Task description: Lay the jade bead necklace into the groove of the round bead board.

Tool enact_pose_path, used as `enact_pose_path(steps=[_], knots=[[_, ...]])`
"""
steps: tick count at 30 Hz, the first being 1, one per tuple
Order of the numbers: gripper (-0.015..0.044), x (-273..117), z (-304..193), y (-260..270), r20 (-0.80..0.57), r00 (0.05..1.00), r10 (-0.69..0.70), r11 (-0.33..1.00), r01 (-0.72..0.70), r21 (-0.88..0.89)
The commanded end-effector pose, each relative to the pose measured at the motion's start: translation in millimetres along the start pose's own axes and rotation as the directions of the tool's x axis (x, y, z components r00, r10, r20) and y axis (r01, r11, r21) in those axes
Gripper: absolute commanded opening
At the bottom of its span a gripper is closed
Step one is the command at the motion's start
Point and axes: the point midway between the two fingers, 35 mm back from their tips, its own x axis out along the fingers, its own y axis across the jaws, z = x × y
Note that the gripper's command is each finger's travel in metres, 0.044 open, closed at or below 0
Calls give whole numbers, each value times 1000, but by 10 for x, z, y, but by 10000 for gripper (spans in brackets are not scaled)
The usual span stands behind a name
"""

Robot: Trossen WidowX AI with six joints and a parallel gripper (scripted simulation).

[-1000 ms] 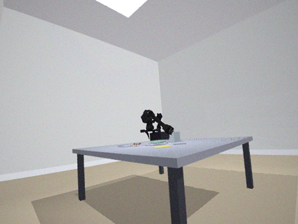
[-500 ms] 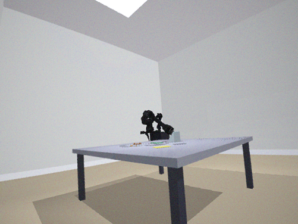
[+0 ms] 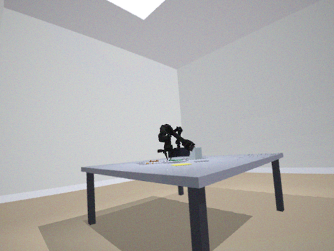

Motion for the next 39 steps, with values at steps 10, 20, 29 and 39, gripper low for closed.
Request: enact_pose_path(steps=[10, 20, 29, 39], knots=[[0, -7, 3, -1, 1, 1000, -1, 1000, 1, 0], [0, -7, 3, -1, 1, 1000, -1, 1000, 1, 0], [0, -7, 3, -1, 1, 1000, -1, 1000, 1, 0], [0, -59, 3, 6, 0, 1000, -4, 1000, 4, -7]])
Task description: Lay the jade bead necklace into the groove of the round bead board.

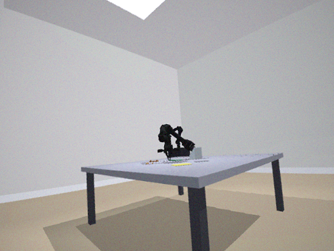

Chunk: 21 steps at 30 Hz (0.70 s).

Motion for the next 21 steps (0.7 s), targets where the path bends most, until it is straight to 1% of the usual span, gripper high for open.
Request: enact_pose_path(steps=[1, 14, 20, 21], knots=[[0, -53, 10, 0, 4, 1000, -6, 1000, 6, -2], [0, -50, -17, -42, 3, 1000, -6, 1000, 6, -2], [0, 21, -17, -43, 3, 1000, -6, 1000, 6, -2], [26, -11, -15, -44, 3, 1000, -3, 1000, 3, 1]])
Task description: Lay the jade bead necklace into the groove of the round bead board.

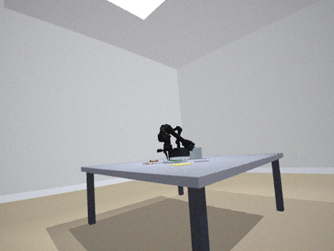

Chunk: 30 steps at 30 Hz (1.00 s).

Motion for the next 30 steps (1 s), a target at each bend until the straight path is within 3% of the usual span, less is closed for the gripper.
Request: enact_pose_path(steps=[1, 16, 30], knots=[[53, -4, 1, 1, 0, 1000, 0, 1000, 0, 0], [440, -13, -8, 6, -3, 1000, 1, 1000, -1, -4], [440, -46, -8, 7, 0, 1000, -3, 1000, 3, -2]])
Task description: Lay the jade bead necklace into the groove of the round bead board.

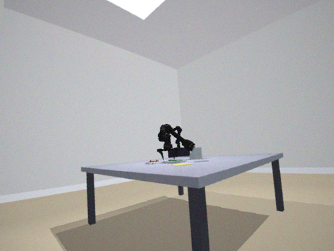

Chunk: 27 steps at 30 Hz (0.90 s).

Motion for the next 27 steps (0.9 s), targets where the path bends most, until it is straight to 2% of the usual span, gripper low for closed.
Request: enact_pose_path(steps=[1, 5, 7, 10, 13, 17, 22, 25, 27], knots=[[440, -10, 1, -3, 2, 1000, -1, 1000, 1, 4], [440, -10, 1, -3, 2, 1000, -1, 1000, 1, 4], [388, -19, 31, 6, 3, 1000, -1, 998, 0, 59], [309, -60, 159, 47, 6, 1000, 1, 956, -3, 293], [230, -104, 293, 100, 9, 1000, 3, 851, -7, 524], [125, -160, 468, 182, 11, 1000, 5, 628, -12, 778], [120, -229, 679, 305, 12, 1000, 5, 252, -13, 968], [120, -268, 801, 389, 12, 1000, 5, 0, -12, 1000], [120, -289, 865, 438, 11, 1000, 5, -98, -10, 995]])
